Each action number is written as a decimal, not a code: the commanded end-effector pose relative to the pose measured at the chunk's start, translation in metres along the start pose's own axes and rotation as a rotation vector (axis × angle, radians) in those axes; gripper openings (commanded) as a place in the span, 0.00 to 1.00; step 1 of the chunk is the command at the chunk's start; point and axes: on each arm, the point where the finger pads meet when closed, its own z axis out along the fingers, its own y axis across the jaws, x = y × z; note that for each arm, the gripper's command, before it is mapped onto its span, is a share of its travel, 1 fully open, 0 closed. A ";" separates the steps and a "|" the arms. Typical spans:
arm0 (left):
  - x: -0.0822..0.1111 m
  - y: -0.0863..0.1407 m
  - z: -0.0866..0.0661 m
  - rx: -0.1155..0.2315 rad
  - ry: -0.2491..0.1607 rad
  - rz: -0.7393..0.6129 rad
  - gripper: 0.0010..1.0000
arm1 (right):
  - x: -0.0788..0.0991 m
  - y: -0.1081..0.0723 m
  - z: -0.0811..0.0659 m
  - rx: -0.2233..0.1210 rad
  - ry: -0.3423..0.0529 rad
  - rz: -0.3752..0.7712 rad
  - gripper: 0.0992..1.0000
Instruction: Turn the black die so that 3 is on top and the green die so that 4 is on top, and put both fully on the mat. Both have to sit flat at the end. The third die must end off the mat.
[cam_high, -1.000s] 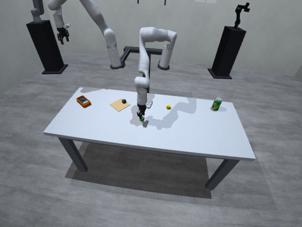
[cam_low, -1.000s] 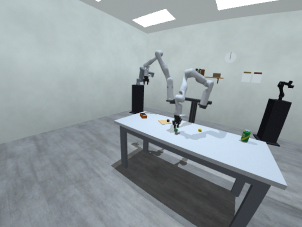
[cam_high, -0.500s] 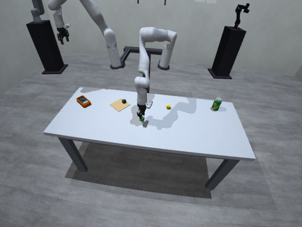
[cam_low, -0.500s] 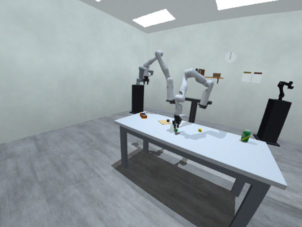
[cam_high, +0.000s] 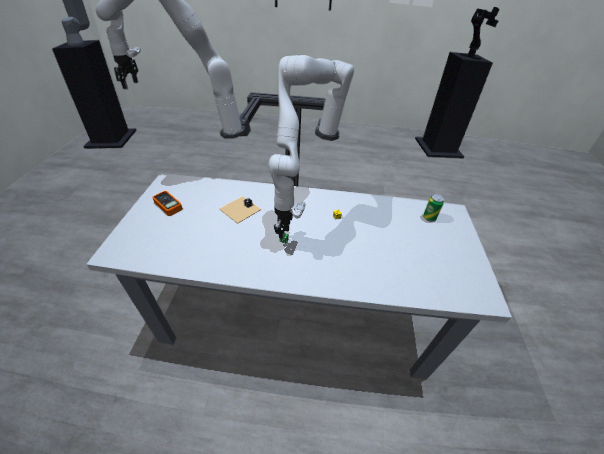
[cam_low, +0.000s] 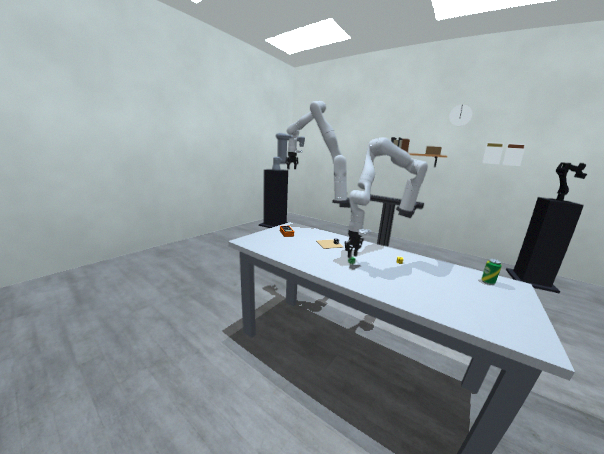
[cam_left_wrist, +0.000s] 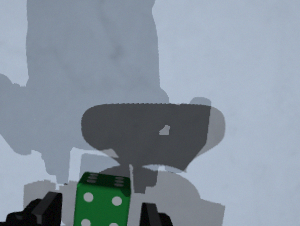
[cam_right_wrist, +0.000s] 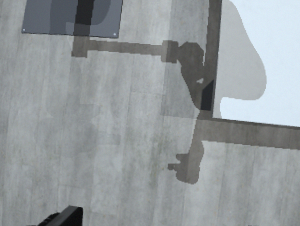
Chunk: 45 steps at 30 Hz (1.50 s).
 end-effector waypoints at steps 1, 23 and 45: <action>0.000 0.001 0.001 -0.002 0.000 0.000 0.52 | 0.000 0.000 -0.001 0.000 -0.002 0.000 1.00; 0.000 0.001 0.032 -0.002 0.000 0.000 0.52 | 0.000 0.000 -0.001 0.000 -0.002 0.000 1.00; 0.000 0.001 0.032 -0.002 0.000 0.000 0.34 | 0.000 0.000 -0.001 0.000 -0.002 0.000 1.00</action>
